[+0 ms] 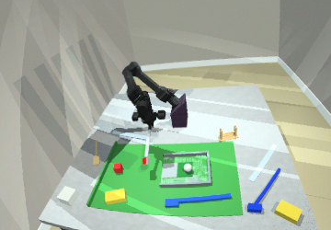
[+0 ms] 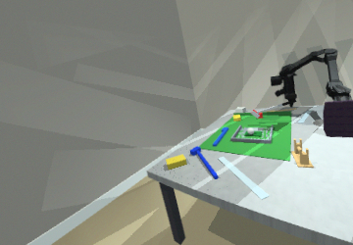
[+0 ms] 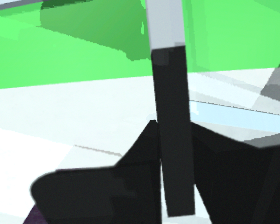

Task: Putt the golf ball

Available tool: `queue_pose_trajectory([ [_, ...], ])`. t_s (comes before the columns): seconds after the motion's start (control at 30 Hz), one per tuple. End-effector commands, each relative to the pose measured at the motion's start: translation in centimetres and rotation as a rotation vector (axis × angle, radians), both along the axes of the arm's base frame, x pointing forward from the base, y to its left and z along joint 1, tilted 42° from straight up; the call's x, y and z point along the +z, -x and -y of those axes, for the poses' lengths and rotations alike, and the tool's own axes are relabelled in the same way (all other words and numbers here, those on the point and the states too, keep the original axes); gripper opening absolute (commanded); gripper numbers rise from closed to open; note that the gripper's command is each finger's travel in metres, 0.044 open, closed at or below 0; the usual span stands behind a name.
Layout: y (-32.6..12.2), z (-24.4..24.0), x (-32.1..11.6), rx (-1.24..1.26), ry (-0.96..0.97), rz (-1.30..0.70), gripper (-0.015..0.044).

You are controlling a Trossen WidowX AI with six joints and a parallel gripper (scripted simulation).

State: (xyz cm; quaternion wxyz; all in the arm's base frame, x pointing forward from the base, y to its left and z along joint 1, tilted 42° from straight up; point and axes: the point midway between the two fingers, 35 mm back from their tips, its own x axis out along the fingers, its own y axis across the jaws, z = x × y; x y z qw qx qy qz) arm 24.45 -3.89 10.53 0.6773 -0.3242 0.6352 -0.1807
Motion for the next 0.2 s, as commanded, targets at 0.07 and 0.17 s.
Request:
queue_pose_trajectory([
  [0.07,-0.05,-0.01,-0.03,0.003,0.000,-0.001,0.0000],
  [0.17,-0.05,-0.01,-0.03,0.003,0.000,-0.001,0.0000],
])
